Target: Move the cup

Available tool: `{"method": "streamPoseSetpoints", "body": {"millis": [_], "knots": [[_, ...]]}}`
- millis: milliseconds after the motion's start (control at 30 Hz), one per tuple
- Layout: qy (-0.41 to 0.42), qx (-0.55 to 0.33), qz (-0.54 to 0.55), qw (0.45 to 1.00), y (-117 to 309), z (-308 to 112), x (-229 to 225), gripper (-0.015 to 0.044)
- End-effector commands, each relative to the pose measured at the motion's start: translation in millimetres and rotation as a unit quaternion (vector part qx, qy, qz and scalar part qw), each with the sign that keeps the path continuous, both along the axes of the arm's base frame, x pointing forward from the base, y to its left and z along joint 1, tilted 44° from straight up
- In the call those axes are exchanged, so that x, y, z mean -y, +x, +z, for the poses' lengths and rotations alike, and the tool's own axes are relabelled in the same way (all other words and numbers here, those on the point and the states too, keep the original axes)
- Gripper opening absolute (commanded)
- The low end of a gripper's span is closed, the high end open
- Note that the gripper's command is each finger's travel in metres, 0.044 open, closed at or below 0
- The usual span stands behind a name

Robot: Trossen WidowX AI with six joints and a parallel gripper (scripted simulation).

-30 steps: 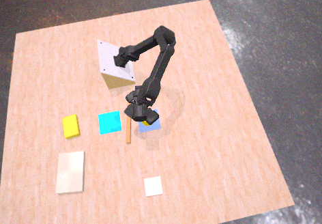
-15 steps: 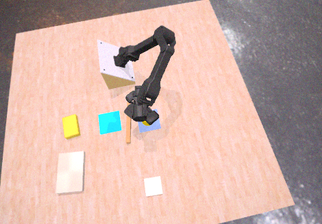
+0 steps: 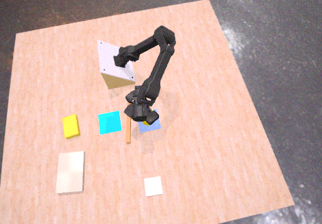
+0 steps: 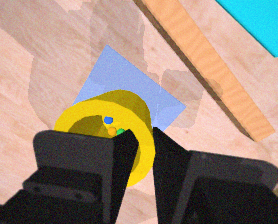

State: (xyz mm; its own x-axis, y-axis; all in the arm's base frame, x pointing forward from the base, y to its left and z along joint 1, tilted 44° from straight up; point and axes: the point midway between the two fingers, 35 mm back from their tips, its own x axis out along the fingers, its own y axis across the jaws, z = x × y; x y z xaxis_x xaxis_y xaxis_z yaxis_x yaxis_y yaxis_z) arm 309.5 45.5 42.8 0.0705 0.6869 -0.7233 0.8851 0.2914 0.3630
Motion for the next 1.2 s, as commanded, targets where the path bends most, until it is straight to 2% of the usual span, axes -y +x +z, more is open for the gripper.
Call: {"method": "streamPoseSetpoints", "body": {"millis": [0, 400, 1167], "knots": [[-0.001, 0.002, 0.000, 1.000, 0.7, 4.0, 4.0, 0.0000], [0.000, -0.001, -0.001, 1.000, -6.2, 31.9, 33.6, 0.0000], [0.003, -0.006, -0.003, 1.000, -8.5, 28.0, 33.7, 0.0000]]}}
